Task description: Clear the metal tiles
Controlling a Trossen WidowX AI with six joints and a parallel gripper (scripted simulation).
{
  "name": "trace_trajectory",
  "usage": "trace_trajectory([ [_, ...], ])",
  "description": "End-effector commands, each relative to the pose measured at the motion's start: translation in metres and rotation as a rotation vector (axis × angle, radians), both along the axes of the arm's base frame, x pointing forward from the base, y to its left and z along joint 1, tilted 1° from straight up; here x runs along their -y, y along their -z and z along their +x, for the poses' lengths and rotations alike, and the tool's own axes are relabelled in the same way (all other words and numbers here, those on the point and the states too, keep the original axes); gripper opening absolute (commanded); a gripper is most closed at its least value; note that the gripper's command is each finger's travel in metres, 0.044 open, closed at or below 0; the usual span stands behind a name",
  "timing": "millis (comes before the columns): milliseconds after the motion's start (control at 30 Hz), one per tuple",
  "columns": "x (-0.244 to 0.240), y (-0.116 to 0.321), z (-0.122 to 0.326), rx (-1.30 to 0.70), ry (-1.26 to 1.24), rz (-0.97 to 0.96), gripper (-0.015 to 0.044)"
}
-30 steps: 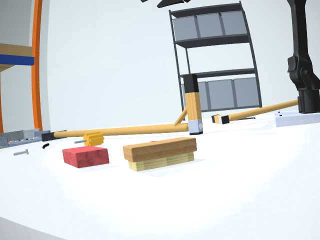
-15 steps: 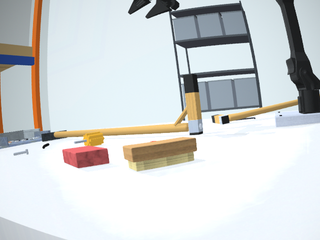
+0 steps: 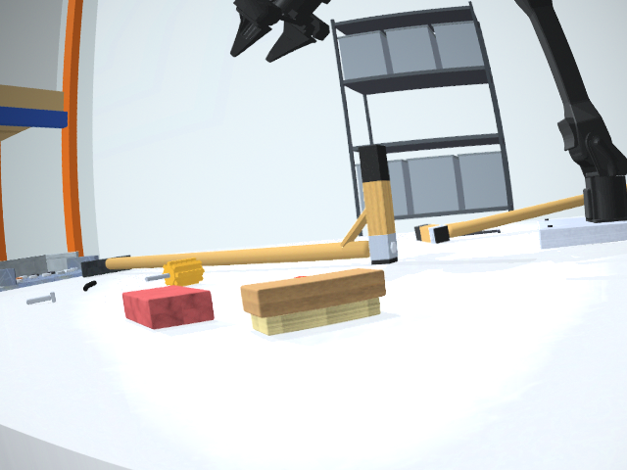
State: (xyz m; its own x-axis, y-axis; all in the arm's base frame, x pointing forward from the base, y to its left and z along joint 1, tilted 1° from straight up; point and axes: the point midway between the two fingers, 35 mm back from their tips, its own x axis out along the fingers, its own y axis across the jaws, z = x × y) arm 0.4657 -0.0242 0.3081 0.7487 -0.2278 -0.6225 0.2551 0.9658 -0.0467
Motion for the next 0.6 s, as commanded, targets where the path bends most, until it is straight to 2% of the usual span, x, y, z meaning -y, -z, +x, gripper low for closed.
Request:
trace_trajectory([
  [0,0.004,0.011,0.012,-0.031,-0.003,0.007,0.044],
  [567,0.024,0.058,0.049,-0.139,0.007,0.046,0.044],
])
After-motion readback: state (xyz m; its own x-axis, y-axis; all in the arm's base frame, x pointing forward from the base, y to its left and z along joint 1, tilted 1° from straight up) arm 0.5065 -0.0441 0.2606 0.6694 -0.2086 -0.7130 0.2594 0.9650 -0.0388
